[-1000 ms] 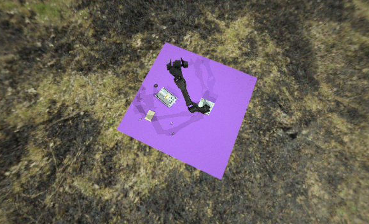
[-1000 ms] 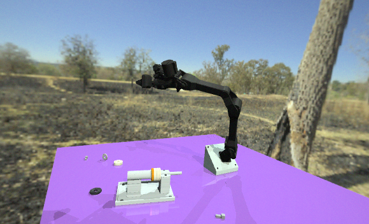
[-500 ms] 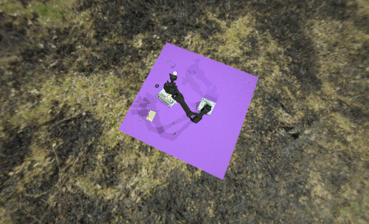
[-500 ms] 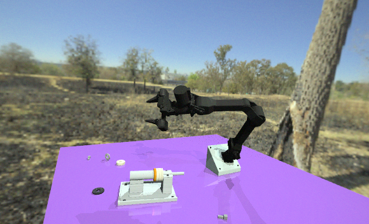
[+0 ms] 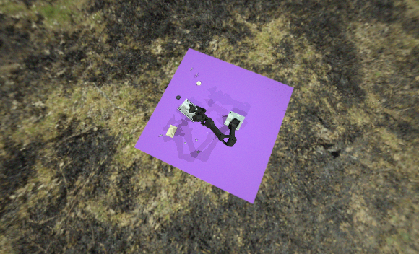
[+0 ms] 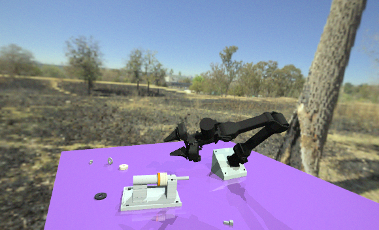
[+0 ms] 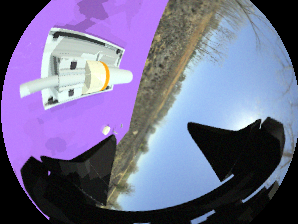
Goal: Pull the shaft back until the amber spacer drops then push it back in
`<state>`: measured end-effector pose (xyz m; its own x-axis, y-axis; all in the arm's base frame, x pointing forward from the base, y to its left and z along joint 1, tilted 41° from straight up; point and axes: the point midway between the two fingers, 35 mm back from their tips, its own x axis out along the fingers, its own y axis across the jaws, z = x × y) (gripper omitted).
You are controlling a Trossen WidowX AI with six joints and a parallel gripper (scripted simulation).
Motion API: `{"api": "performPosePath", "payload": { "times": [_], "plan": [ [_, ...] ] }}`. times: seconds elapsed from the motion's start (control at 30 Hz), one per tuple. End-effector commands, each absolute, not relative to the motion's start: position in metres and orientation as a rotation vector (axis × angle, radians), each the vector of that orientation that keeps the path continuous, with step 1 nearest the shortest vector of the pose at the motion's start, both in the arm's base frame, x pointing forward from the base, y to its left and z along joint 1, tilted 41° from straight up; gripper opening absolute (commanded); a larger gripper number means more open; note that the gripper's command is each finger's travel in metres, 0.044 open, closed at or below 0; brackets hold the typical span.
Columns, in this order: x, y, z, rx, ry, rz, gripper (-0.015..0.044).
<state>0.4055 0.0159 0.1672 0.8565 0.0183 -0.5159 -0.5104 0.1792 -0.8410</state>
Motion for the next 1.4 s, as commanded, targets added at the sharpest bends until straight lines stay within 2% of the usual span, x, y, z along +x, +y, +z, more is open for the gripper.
{"api": "performPosePath", "payload": {
  "times": [0.0,0.27,1.37],
  "plan": [
    [0.357,0.065,0.142,-1.789,0.237,0.608,0.0440],
    [0.294,0.104,0.111,-2.281,-0.101,0.783,0.0440],
    [0.292,0.104,0.110,-2.292,-0.110,0.787,0.0440]
  ]
}}
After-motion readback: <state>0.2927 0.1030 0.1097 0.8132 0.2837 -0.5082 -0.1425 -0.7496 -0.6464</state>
